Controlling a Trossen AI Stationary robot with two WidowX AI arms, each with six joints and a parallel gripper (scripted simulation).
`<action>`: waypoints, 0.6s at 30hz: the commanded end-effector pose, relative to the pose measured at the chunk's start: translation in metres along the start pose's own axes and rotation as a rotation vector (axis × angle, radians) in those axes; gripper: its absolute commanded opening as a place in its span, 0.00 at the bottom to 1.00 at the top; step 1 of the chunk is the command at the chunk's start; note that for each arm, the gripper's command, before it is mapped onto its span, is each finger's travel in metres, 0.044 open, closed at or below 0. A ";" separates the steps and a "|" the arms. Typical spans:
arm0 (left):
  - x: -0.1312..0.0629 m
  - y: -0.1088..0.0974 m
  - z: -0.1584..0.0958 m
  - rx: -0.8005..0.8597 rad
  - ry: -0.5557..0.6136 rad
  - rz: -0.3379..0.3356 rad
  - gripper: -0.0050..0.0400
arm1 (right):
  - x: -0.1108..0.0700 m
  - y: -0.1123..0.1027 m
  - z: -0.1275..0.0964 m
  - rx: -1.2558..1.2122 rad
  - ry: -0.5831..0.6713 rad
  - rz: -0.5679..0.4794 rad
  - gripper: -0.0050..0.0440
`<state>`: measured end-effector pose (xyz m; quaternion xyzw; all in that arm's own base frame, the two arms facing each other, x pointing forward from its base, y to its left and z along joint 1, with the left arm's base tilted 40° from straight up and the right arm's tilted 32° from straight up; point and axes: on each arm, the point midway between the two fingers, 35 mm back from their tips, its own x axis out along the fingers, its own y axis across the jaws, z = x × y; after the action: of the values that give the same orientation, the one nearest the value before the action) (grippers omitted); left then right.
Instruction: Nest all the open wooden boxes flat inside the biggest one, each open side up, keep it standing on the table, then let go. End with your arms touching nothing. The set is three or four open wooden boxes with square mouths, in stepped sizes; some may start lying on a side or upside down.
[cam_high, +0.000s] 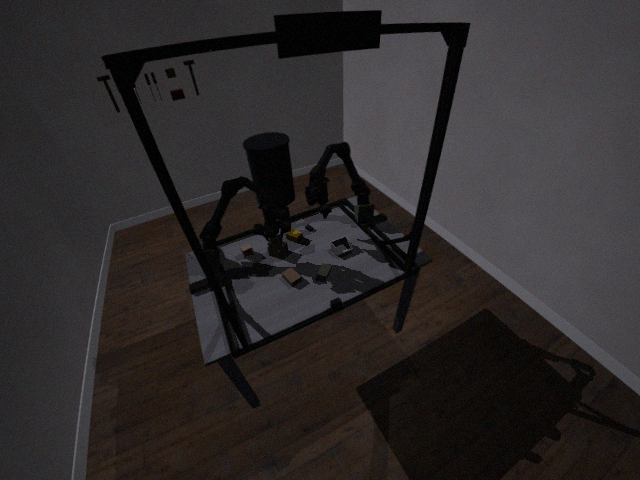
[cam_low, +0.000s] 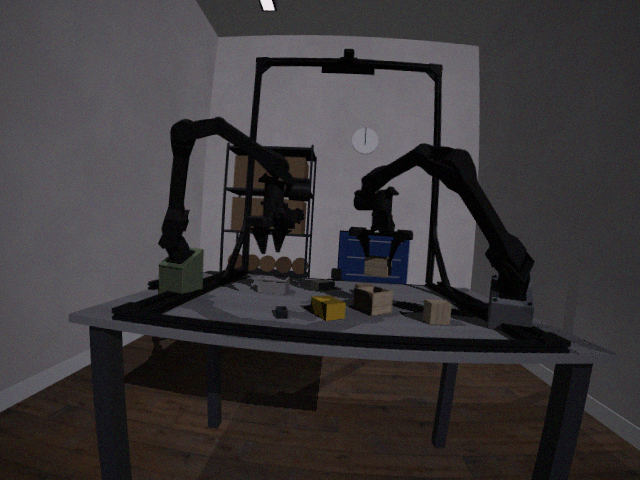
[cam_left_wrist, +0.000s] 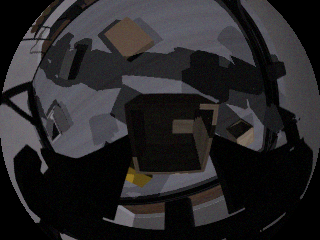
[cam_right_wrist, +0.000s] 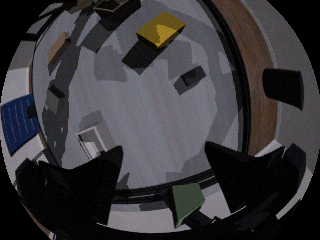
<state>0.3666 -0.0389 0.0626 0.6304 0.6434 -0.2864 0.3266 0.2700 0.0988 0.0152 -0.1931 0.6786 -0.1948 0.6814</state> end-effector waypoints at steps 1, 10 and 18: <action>0.000 -0.002 -0.013 0.110 0.008 -0.005 0.11 | 0.000 0.000 -0.001 -0.004 0.003 0.001 0.92; -0.002 -0.003 -0.037 0.377 0.013 -0.009 0.11 | 0.000 0.000 -0.001 -0.004 0.003 0.001 0.92; -0.003 -0.004 -0.051 0.536 0.016 -0.012 0.11 | 0.000 0.000 -0.001 -0.004 0.003 0.001 0.92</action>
<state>0.3627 -0.0084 0.0913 0.6891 0.5623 -0.4253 0.1675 0.2700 0.0988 0.0152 -0.1931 0.6786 -0.1948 0.6814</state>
